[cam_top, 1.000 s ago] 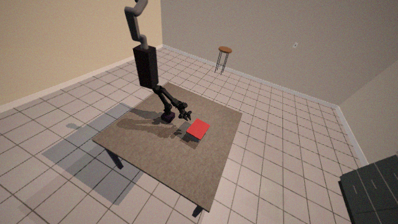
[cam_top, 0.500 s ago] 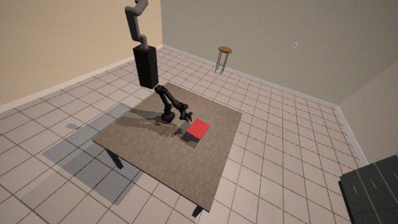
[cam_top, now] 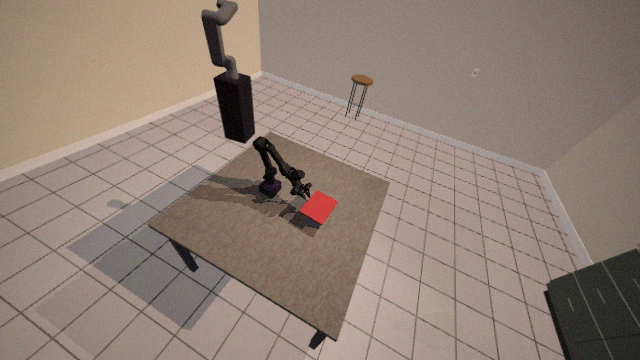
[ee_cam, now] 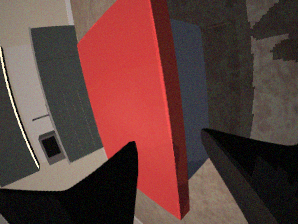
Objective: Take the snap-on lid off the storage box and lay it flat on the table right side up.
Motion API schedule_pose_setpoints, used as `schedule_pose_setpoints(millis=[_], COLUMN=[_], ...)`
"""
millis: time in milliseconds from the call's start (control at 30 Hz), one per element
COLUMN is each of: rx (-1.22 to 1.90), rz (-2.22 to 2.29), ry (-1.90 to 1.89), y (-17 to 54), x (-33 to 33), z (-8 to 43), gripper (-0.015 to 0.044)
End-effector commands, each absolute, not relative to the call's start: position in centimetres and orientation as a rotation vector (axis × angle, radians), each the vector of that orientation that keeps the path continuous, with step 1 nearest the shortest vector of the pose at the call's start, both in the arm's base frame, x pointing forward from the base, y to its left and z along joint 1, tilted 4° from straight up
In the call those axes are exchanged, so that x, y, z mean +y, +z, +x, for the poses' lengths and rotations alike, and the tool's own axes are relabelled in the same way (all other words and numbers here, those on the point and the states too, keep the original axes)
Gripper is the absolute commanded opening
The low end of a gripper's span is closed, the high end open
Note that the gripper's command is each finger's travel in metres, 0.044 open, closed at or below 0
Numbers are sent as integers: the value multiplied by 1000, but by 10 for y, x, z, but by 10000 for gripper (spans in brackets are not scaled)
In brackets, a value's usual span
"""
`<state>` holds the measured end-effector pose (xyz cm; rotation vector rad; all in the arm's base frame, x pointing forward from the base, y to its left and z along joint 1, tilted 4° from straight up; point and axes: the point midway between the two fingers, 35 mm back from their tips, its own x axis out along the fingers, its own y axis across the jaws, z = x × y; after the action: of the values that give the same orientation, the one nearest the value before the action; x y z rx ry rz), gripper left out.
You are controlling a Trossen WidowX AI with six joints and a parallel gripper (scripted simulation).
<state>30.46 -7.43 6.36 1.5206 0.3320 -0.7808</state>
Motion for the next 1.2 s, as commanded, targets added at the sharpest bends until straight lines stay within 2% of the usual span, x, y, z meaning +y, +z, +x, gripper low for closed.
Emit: schedule_pose_setpoints(millis=[0, 567, 633, 1000, 1133, 1167], rx=[333, 331, 331, 331, 331, 331], rz=[1520, 1520, 1520, 1520, 1520, 1520], ry=[-775, -774, -774, -774, -774, -774], y=[60, 42, 42, 42, 42, 42], x=[-76, -82, -82, -82, -82, -82], z=[312, 327, 327, 327, 327, 327], gripper=[235, 235, 183, 109, 4, 0])
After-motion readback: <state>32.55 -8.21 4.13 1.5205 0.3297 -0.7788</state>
